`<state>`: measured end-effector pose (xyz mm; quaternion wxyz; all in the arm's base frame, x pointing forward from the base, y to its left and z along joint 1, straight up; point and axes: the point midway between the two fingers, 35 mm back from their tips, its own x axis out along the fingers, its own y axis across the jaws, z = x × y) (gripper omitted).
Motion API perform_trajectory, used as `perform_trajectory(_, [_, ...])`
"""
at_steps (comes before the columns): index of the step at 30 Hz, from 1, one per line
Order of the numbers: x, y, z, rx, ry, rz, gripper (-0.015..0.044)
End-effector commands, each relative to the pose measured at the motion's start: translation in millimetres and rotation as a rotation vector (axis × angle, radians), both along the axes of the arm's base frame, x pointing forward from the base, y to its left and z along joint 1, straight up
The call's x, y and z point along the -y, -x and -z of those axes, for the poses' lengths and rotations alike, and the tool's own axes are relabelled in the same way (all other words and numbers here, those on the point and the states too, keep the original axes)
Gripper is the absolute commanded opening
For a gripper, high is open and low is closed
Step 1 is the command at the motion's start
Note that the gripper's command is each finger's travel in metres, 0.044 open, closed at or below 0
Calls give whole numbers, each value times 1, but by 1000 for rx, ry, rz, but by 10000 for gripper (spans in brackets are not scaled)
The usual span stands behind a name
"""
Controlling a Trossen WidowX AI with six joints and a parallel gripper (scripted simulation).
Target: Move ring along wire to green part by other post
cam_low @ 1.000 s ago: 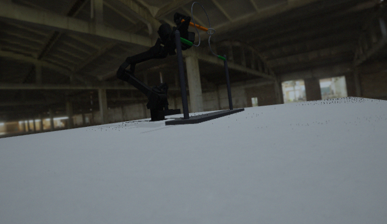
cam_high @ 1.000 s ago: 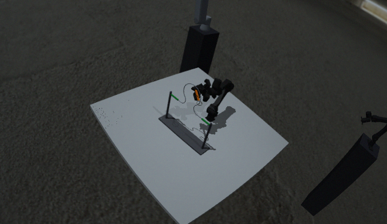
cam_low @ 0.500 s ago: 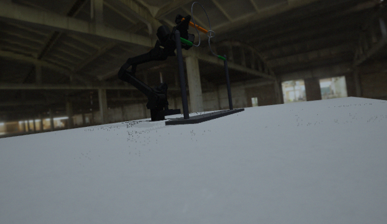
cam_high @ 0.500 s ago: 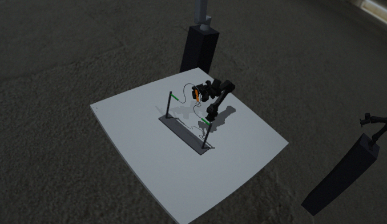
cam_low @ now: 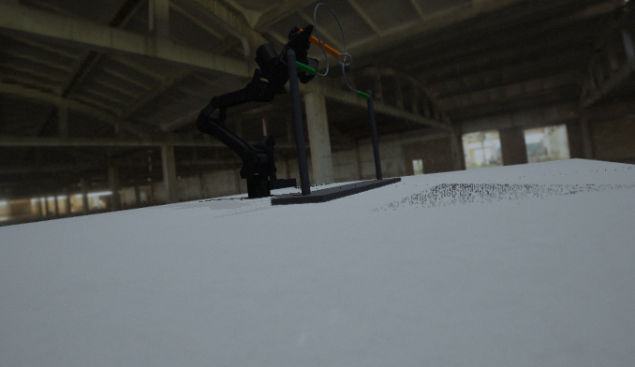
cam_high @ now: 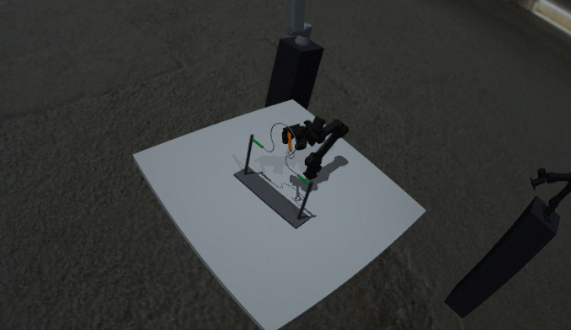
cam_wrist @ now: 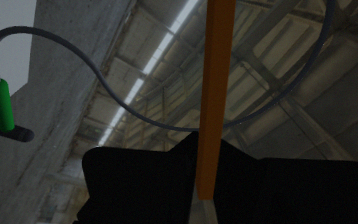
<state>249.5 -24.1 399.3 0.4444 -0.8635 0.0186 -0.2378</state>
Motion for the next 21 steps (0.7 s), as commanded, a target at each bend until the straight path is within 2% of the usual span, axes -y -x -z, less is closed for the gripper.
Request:
perform_trajectory(1, [1, 0, 2, 3, 24, -1, -150])
perform_trajectory(11, [10, -1, 12, 0, -16, 0, -150])
perform_trajectory(21, [22, -3, 32, -13, -154, -1, -150])
